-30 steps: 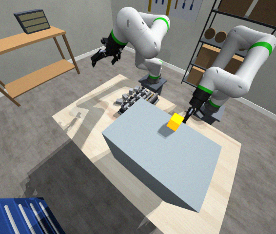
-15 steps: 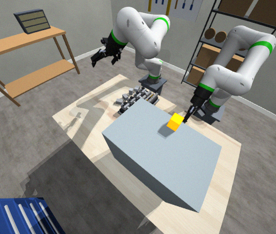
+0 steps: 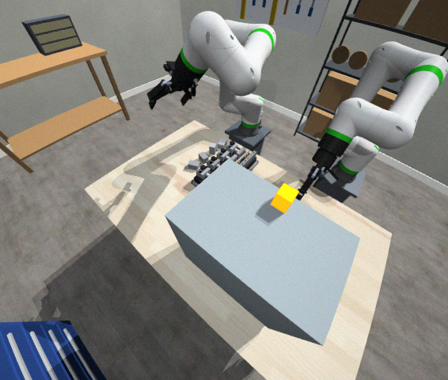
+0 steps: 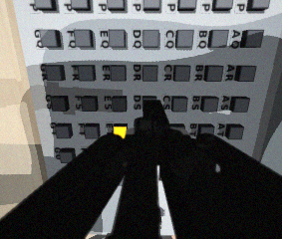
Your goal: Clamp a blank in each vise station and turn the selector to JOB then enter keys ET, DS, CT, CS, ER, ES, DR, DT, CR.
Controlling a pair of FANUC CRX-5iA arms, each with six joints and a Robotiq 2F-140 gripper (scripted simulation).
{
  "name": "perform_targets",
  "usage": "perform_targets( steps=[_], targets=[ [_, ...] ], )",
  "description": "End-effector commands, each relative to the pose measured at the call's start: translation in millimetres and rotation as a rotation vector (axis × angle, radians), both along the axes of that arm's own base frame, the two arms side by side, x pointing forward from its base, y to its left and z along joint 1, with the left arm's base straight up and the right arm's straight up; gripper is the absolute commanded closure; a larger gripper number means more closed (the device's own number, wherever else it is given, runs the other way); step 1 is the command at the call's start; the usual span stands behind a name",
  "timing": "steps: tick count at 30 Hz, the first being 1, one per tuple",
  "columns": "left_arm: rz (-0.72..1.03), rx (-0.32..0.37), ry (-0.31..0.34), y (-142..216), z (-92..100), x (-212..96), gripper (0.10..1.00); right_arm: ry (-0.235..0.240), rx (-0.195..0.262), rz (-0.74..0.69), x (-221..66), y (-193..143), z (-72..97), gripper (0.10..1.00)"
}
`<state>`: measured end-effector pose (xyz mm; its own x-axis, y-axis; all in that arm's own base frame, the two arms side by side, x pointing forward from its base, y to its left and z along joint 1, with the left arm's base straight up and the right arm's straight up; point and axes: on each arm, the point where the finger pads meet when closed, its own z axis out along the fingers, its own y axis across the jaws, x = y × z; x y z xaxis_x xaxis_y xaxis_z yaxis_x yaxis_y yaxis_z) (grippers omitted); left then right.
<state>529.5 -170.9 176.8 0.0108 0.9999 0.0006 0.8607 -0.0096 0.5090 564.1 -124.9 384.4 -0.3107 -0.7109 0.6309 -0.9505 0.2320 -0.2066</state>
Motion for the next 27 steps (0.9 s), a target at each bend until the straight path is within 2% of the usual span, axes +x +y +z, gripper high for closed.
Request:
perform_targets(
  steps=[1,2,4,6,7,27],
  targets=[
    [0.0,-0.001,-0.003,-0.3,52.3,-12.3,0.999,-0.002,0.0,0.0,0.0,-0.1,1.0,0.098],
    [0.0,-0.001,-0.003,-0.2,75.5,-18.3,0.999,-0.002,0.0,0.0,0.0,-0.1,1.0,0.098],
    [0.0,-0.001,-0.003,-0.3,97.7,-23.7,0.999,-0.002,0.0,0.0,0.0,-0.1,1.0,0.098],
    [0.0,-0.001,-0.003,-0.3,97.7,-23.7,0.999,-0.002,0.0,0.0,0.0,-0.1,1.0,0.098],
    [0.0,-0.001,-0.003,0.0,135.5,-33.7,0.999,-0.002,0.0,0.0,0.0,-0.1,1.0,0.098],
    [0.0,-0.001,-0.003,0.0,137.1,-34.2,0.999,-0.002,0.0,0.0,0.0,-0.1,1.0,0.098]
  ],
)
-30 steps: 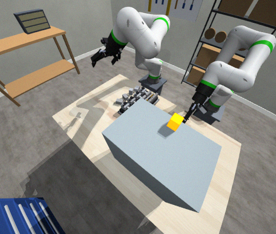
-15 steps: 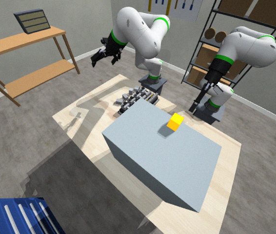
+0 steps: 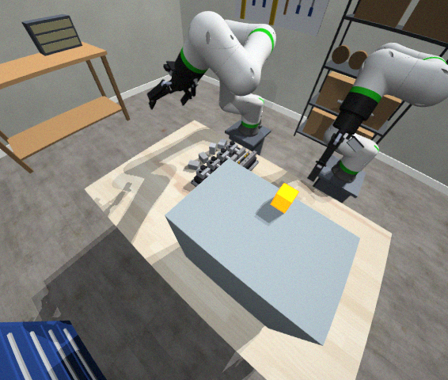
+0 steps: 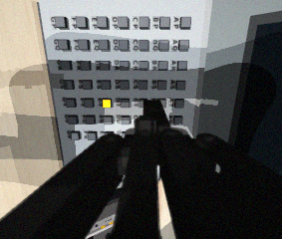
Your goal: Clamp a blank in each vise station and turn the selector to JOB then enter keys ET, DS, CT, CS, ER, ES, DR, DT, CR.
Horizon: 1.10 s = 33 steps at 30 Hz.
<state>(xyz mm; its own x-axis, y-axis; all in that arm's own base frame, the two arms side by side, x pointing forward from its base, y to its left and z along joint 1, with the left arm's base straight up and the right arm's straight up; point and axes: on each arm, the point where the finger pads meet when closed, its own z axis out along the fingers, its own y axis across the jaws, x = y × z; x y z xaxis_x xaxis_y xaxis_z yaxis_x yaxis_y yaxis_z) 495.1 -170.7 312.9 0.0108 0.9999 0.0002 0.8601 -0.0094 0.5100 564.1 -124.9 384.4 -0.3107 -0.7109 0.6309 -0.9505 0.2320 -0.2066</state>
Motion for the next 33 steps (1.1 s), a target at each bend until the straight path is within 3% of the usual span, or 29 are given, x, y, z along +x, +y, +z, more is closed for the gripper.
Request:
perform_targets(
  steps=[1,2,5,11,13,15,28,30,31,33],
  targets=[
    [0.0,-0.001,-0.002,-0.2,1.0,0.3,0.999,-0.002,0.0,0.0,0.0,-0.1,1.0,0.098],
    [0.0,-0.001,-0.002,-0.2,1.0,0.3,0.098,-0.001,0.0,0.001,0.0,0.0,1.0,0.098],
    [0.0,-0.001,-0.002,-0.2,1.0,0.3,0.098,0.022,0.017,0.034,-1.5,5.6,-2.0,0.098],
    [0.0,-0.001,-0.002,-0.2,1.0,0.3,0.098,0.164,0.116,0.253,-11.7,42.3,-19.9,0.098],
    [0.0,-0.001,-0.002,-0.2,1.0,0.3,0.098,0.164,0.116,0.253,-11.7,42.3,-19.9,0.098],
    [0.0,-0.001,-0.002,-0.2,1.0,0.3,0.098,0.23,0.164,0.37,-17.8,61.8,-28.3,0.098],
    [0.0,-0.001,-0.002,-0.2,1.0,0.3,0.098,0.432,0.313,0.807,-44.6,133.9,-53.5,0.098],
    [0.0,-0.001,-0.002,-0.2,1.0,0.3,0.098,0.432,0.313,0.807,-44.6,133.9,-53.5,0.098],
    [0.0,-0.001,-0.002,-0.2,1.0,0.3,0.098,0.47,0.342,0.911,-52.0,150.8,-58.2,0.098],
    [0.0,-0.001,-0.002,-0.2,1.0,0.3,0.098,0.491,0.357,0.971,-56.4,160.4,-60.7,0.098]
  ],
)
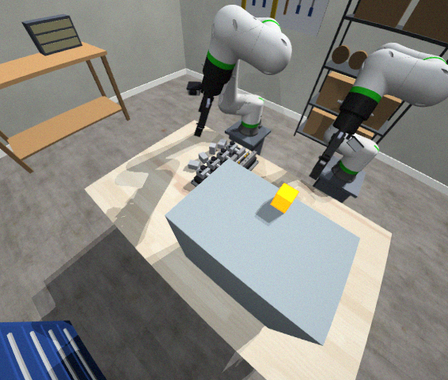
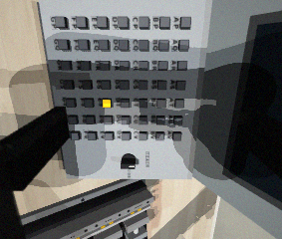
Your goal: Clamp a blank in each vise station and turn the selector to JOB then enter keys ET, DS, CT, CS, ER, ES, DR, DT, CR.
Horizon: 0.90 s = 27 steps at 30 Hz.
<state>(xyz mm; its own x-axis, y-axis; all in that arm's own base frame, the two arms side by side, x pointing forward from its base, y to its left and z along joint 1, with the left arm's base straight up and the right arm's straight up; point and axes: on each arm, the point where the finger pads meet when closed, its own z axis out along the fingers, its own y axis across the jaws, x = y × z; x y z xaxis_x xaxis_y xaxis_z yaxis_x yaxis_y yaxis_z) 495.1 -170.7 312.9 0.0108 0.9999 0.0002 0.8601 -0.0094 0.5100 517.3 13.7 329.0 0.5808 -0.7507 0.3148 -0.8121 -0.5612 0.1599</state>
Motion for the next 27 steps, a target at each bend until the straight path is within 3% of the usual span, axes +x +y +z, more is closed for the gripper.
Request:
perform_targets(
  steps=[1,12,14,16,21,27],
  targets=[
    [0.0,-0.001,-0.002,-0.2,1.0,0.3,0.098,0.061,0.064,0.17,-12.4,27.6,-6.7,0.098],
    [0.0,-0.001,-0.002,-0.2,1.0,0.3,0.098,0.164,0.199,0.577,-47.3,93.3,-18.9,0.098],
    [0.0,-0.001,-0.002,-0.2,1.0,0.3,0.098,0.164,0.199,0.577,-47.3,93.3,-18.9,0.098],
    [0.0,-0.001,-0.002,-0.2,1.0,0.3,0.098,0.188,0.242,0.716,-60.7,115.2,-21.5,0.098],
    [0.0,-0.001,-0.002,-0.2,1.0,0.3,0.098,0.211,0.296,0.892,-78.8,142.4,-23.5,0.098],
    [0.0,-0.001,-0.002,-0.2,1.0,0.3,0.098,0.214,0.305,0.923,-82.2,147.2,-23.8,0.098]
  ],
)
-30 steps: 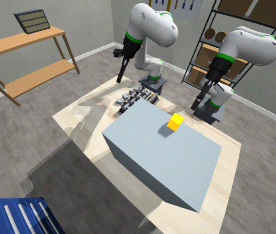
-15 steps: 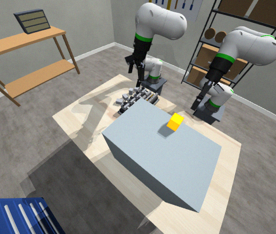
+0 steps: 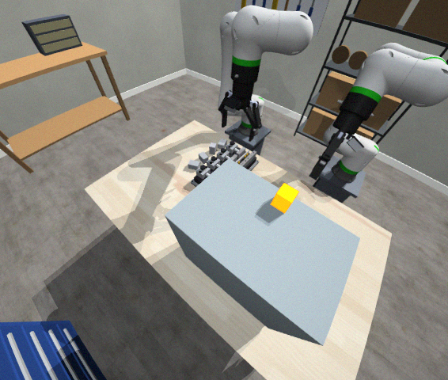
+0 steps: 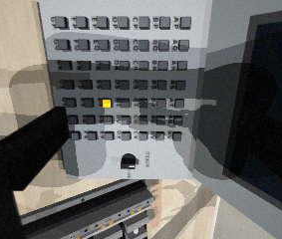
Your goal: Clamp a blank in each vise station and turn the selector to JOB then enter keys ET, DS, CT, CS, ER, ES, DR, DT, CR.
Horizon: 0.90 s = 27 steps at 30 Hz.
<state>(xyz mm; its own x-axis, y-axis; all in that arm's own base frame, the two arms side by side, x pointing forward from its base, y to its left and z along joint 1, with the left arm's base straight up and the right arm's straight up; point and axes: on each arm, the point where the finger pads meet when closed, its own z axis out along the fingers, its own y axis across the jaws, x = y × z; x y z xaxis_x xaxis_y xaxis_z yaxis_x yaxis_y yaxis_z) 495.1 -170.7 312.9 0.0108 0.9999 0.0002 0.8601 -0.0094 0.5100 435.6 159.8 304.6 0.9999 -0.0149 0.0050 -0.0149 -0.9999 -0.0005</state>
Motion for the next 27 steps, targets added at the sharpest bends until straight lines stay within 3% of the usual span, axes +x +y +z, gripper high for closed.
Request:
perform_targets(
  steps=[1,21,22,25,27],
  targets=[
    [0.0,-0.001,-0.002,-0.2,1.0,0.3,0.098,0.001,0.004,0.008,-0.4,1.1,0.6,0.999],
    [0.0,-0.001,-0.002,-0.2,1.0,0.3,0.098,0.001,0.004,0.008,-0.4,1.1,0.6,0.999],
    [0.0,-0.001,-0.002,-0.2,1.0,0.3,0.098,0.001,0.004,0.008,-0.6,0.7,0.6,0.638],
    [0.0,-0.001,-0.002,-0.2,1.0,0.3,0.098,0.001,0.003,0.031,-10.5,-17.5,0.7,0.638],
    [0.0,-0.001,-0.002,-0.2,1.0,0.3,0.098,0.001,0.002,0.074,-30.7,-50.5,-1.0,0.638]
  ],
)
